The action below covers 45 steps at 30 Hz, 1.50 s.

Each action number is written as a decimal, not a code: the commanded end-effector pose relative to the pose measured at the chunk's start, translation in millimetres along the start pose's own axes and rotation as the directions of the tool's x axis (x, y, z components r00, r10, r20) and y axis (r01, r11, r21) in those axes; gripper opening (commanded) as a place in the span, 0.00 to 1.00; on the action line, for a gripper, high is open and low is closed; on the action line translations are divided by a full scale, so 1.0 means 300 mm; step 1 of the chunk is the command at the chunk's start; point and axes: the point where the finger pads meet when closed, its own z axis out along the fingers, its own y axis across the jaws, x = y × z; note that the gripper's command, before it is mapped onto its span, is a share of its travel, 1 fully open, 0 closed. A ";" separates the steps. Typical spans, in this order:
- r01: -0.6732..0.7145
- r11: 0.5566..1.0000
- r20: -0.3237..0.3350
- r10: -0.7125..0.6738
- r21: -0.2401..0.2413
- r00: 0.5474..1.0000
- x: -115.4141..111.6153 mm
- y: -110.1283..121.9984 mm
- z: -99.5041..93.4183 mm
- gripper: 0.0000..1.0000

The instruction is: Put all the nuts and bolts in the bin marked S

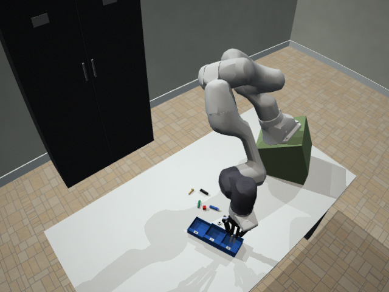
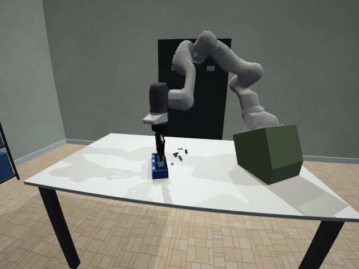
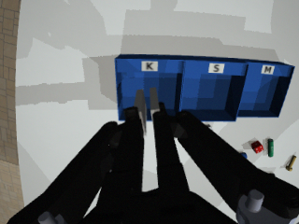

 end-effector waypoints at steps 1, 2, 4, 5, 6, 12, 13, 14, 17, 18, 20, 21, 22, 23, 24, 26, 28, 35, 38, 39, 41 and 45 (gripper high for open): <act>-0.012 1.000 -0.009 0.012 0.001 1.000 0.010 -0.002 0.027 0.05; -0.012 1.000 -0.009 0.012 0.001 1.000 0.010 -0.002 0.035 0.05; -0.012 1.000 -0.009 0.012 0.001 1.000 0.010 -0.002 0.053 0.05; -0.012 1.000 -0.009 0.012 0.001 1.000 0.010 -0.002 0.062 0.05; -0.012 1.000 -0.009 0.012 0.001 1.000 0.010 -0.002 0.071 0.05; -0.012 1.000 -0.009 0.012 0.001 1.000 0.011 -0.002 0.115 0.05; -0.012 1.000 -0.009 0.012 0.001 1.000 0.011 -0.002 0.115 0.05; -0.012 1.000 -0.009 0.012 0.001 1.000 0.011 -0.002 0.124 0.05; -0.012 1.000 -0.009 0.012 0.001 1.000 0.011 -0.002 0.127 0.05; -0.012 1.000 -0.009 0.012 0.001 1.000 0.011 -0.002 0.127 0.05; -0.012 1.000 -0.009 0.012 0.001 1.000 0.011 -0.002 0.127 0.05; -0.012 1.000 -0.009 0.012 0.001 1.000 0.011 -0.002 0.127 0.05; -0.012 1.000 -0.009 0.012 0.001 1.000 0.011 -0.002 0.127 0.05; -0.012 1.000 -0.009 0.012 0.001 1.000 0.011 -0.002 0.127 0.05; -0.012 1.000 -0.009 0.012 0.001 1.000 0.011 -0.002 0.127 0.05; -0.012 1.000 -0.009 0.012 0.001 1.000 0.011 -0.002 0.127 0.05; -0.012 1.000 -0.009 0.012 0.001 1.000 0.011 -0.002 0.127 0.05; -0.012 1.000 -0.009 0.012 0.001 1.000 0.011 -0.002 0.127 0.05; -0.012 1.000 -0.009 0.012 0.001 1.000 0.011 -0.002 0.127 0.05; -0.012 1.000 -0.009 0.012 0.001 1.000 0.011 -0.002 0.127 0.05; -0.012 1.000 -0.009 0.012 0.001 1.000 0.011 -0.002 0.127 0.05; -0.012 1.000 -0.009 0.012 0.001 1.000 0.011 -0.002 0.127 0.05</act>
